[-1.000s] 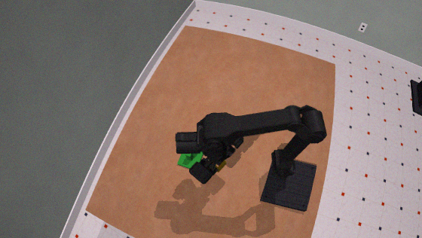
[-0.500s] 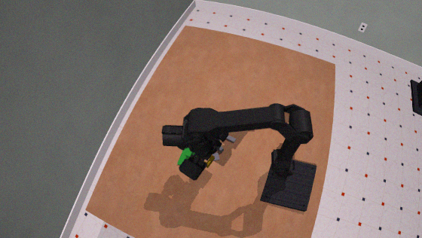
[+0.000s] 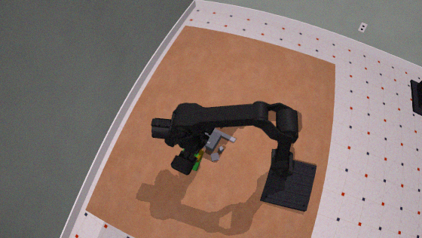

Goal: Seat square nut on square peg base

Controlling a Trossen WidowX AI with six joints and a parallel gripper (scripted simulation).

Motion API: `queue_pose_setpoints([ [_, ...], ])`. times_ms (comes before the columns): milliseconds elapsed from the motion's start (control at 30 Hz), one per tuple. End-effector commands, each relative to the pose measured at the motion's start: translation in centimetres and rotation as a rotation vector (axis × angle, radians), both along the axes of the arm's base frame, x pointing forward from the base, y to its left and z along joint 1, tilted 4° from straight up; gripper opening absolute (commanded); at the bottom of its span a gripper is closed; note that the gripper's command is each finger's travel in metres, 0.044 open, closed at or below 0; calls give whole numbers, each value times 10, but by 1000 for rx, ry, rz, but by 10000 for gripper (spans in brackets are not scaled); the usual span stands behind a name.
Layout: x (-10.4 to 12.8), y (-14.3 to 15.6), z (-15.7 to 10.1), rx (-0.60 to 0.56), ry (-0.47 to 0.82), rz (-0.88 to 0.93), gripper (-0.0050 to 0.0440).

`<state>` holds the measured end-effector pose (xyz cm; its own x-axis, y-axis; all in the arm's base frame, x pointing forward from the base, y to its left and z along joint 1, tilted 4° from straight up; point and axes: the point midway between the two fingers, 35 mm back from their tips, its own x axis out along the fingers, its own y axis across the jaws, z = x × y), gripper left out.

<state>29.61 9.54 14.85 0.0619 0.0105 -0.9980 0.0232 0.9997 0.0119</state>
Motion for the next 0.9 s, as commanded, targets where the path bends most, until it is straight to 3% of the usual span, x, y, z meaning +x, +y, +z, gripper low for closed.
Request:
queue_pose_setpoints([
  [0,18,-2,5,9,-27,42,-50],
  [233,38,-7,-1,3,-29,105,-50],
  [867,44,-8,-18,2,-29,118,-50],
])
